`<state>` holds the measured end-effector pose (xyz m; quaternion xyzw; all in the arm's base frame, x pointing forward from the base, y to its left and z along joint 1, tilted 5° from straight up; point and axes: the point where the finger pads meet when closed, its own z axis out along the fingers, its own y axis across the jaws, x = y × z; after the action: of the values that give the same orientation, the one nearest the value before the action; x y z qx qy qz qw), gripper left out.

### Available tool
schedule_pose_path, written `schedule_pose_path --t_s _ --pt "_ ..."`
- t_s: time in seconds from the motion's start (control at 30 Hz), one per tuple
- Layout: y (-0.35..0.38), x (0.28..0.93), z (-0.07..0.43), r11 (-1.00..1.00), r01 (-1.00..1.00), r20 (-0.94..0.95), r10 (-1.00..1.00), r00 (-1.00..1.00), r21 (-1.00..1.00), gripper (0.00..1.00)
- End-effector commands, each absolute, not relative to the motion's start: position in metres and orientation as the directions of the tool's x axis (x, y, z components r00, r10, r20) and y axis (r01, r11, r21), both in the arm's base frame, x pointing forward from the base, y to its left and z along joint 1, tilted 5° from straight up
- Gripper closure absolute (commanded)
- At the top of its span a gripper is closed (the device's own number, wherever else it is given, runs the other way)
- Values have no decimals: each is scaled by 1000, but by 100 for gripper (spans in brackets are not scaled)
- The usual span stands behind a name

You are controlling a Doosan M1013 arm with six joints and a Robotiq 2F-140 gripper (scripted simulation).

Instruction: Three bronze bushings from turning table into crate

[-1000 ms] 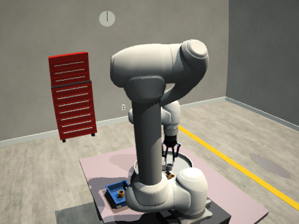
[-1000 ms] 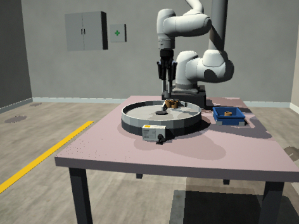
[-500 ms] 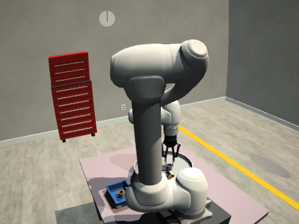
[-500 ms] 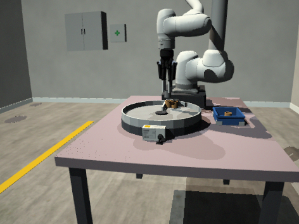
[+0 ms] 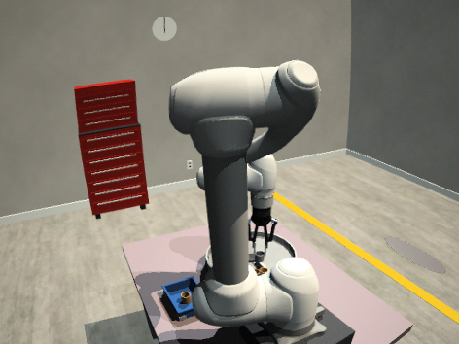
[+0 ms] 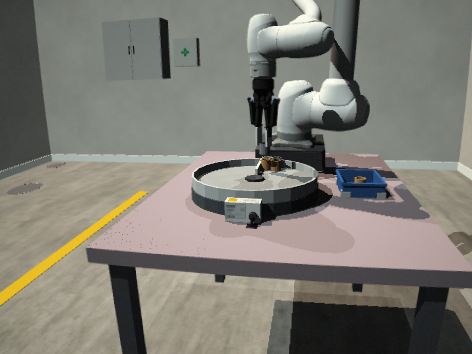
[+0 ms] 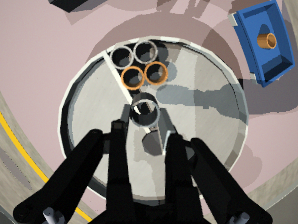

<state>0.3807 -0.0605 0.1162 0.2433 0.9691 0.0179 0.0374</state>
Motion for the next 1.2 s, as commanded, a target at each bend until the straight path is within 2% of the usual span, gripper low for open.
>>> schedule_pose_path --t_s 0.0,0.4,1.17 --pt "-62 395 117 881 470 -64 473 -879 53 100" --pt "-73 486 125 881 470 -64 473 -879 53 100" --pt "-73 489 125 881 470 -64 473 -879 53 100"
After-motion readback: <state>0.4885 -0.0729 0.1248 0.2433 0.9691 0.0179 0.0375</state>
